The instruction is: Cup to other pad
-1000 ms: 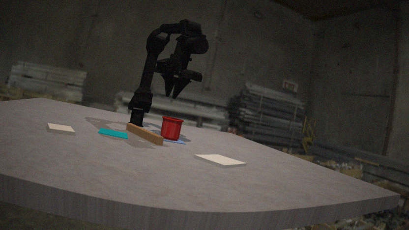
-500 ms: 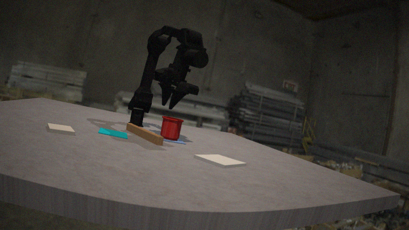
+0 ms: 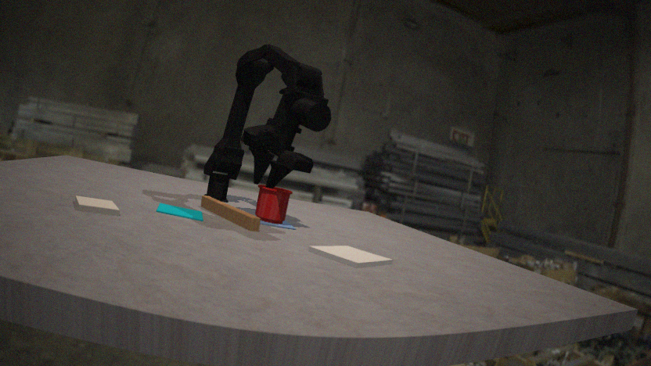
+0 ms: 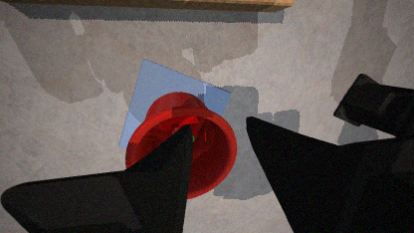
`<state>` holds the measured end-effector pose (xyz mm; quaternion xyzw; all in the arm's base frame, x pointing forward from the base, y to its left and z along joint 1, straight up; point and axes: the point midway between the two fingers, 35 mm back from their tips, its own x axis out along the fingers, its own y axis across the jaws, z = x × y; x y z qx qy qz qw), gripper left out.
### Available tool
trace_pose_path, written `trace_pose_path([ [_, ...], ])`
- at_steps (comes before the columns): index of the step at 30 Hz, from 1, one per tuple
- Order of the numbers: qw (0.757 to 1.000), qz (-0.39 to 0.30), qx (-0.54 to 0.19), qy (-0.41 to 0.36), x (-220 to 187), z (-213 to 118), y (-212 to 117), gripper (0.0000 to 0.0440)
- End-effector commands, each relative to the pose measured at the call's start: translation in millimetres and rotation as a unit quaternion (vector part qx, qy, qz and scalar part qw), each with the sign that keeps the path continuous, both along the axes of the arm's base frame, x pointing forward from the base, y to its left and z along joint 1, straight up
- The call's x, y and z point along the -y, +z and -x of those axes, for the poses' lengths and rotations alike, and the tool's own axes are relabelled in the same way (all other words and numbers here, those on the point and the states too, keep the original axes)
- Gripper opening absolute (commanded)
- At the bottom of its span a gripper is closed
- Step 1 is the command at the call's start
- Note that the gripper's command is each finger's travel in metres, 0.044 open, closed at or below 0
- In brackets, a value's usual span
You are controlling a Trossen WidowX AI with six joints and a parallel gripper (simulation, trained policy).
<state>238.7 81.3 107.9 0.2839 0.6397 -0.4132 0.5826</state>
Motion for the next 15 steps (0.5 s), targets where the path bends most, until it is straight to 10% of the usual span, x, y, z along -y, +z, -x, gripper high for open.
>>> trace_pose_path([
  [1, 1.0, 0.004, -0.002, 0.007, 0.5, 1.3, -9.7, 0.0188],
  [11, 0.999, 0.002, -0.012, 0.036, 0.5, 6.2, -39.4, 0.0184],
  [15, 0.999, 0.0, -0.007, 0.047, 1.4, 5.4, -46.9, 0.0099],
])
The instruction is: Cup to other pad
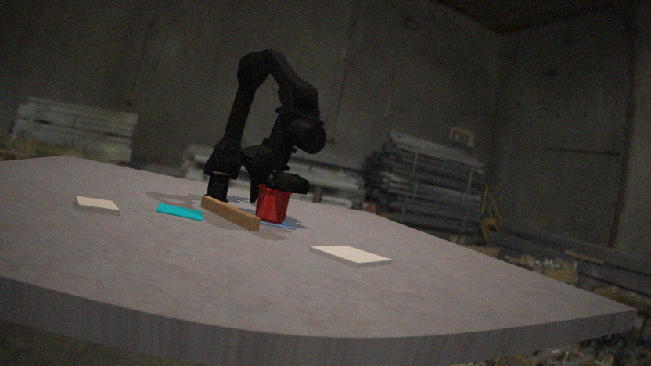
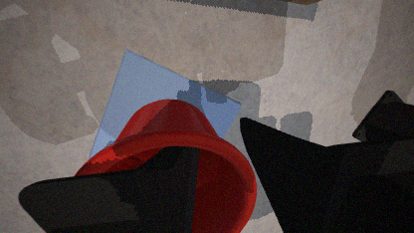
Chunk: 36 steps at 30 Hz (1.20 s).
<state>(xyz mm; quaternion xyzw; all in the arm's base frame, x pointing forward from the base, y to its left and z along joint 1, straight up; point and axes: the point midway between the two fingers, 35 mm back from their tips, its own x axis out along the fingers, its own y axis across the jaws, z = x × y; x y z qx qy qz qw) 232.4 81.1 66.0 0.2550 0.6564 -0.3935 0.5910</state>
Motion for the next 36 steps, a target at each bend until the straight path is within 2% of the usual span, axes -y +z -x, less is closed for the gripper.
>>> trace_pose_path([
  [1, 1.0, 0.0, 0.005, 0.012, 1.8, -1.4, -6.0, 0.0075],
  [5, 1.0, 0.0, 0.012, 0.021, 3.9, -3.2, -6.5, 0.0001],
  [18, 0.999, -0.014, 0.042, 0.003, 4.4, -12.8, 12.3, 0.0],
  [36, 0.992, -0.035, 0.1, -0.07, 22.5, -31.2, 70.9, 0.0],
])
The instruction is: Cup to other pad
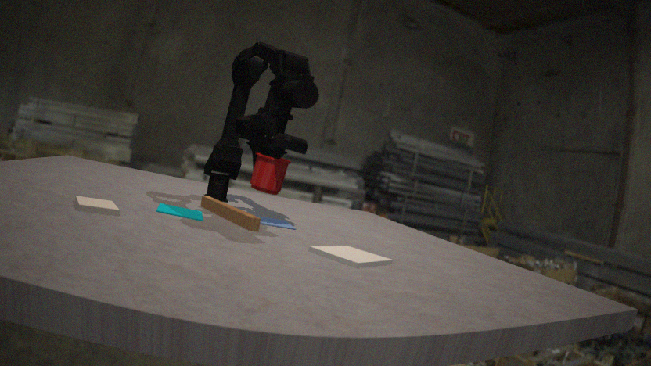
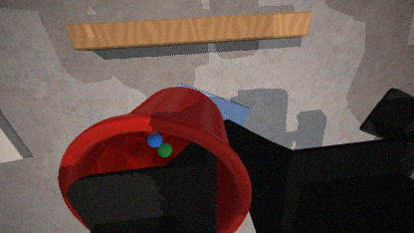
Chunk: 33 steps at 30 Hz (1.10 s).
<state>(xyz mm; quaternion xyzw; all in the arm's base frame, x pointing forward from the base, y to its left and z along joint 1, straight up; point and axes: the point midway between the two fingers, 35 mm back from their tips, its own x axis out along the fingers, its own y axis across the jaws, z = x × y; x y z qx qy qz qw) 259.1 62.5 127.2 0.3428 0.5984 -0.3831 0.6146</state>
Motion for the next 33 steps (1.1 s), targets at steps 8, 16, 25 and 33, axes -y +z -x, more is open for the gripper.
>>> trace_pose_path([
  [8, 0.998, -0.005, 0.044, -0.041, 21.7, -19.5, 24.4, 0.0],
  [16, 0.995, -0.002, 0.074, -0.068, 45.0, -36.6, 29.6, 0.0],
  [25, 0.99, 0.005, 0.101, -0.099, 77.0, -56.0, 26.5, 0.0],
  [33, 0.985, 0.013, 0.117, -0.128, 107.3, -68.9, 16.6, 0.0],
])
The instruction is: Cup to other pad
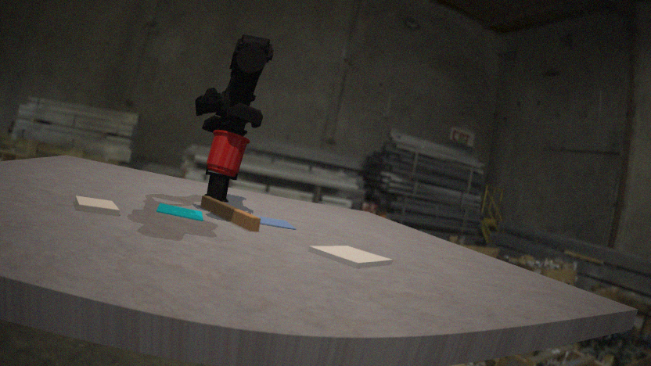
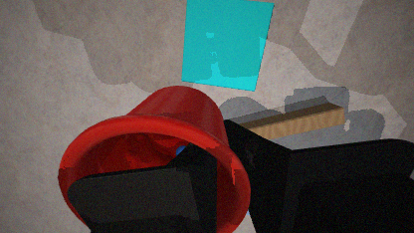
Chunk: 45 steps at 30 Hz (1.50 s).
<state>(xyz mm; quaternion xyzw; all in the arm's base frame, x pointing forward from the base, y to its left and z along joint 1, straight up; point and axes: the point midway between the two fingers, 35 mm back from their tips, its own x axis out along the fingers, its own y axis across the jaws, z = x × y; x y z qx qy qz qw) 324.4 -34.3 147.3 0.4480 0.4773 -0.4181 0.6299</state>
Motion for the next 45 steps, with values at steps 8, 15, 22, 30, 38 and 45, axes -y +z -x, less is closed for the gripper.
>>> trace_pose_path([
  [8, 0.999, 0.009, 0.013, -0.034, 36.3, -10.1, -19.4, 0.0],
  [15, 0.999, 0.011, 0.015, -0.05, 50.3, -10.6, -37.3, 0.0],
  [22, 0.998, 0.01, 0.011, -0.062, 56.9, -6.0, -57.4, 0.0003],
  [30, 0.997, 0.008, -0.004, -0.077, 61.5, 5.7, -77.2, 0.0024],
  [38, 0.995, 0.005, 0.023, -0.092, 71.0, 2.9, -75.9, 0.0161],
  [45, 0.995, -0.004, 0.044, -0.092, 70.8, 6.3, -63.9, 0.0185],
])
